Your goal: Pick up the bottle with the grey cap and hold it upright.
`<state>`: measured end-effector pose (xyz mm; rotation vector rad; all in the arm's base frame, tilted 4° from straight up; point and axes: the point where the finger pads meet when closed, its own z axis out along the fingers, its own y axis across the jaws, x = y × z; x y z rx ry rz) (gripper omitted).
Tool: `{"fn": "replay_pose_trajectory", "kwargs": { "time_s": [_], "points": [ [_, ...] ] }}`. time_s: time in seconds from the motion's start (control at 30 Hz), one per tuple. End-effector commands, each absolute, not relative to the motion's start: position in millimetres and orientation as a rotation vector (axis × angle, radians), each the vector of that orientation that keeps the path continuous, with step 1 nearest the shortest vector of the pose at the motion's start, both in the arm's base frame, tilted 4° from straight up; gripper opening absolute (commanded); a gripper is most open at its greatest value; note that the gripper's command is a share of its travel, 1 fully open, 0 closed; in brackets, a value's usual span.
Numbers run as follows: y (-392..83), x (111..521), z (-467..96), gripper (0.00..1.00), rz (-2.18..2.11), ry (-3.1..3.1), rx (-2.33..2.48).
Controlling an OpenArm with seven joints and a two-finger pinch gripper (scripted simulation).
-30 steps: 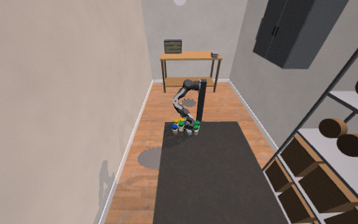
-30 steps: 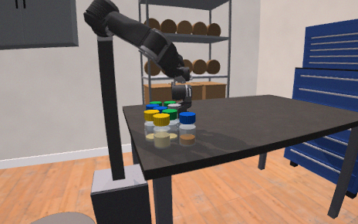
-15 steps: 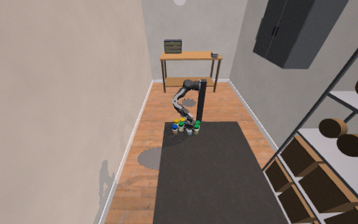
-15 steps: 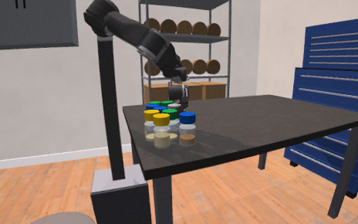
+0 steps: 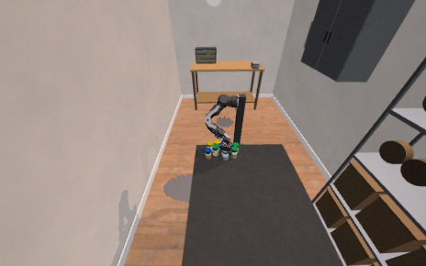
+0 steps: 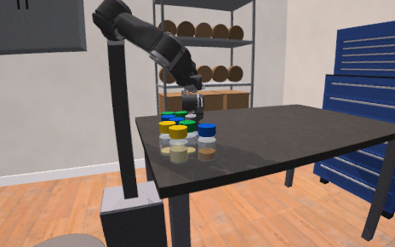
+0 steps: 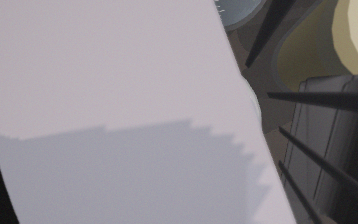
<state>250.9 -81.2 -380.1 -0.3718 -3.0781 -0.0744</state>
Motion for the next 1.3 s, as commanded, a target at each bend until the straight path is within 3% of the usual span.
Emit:
{"fn": "replay_pose_trajectory", "kwargs": {
  "time_s": [0.0,1.27],
  "points": [
    [-81,249,-381,0.45,-0.067,-3.074,-0.37],
    [-81,241,-357,0.45,-0.067,-3.073,-0.368]
  ]
}}
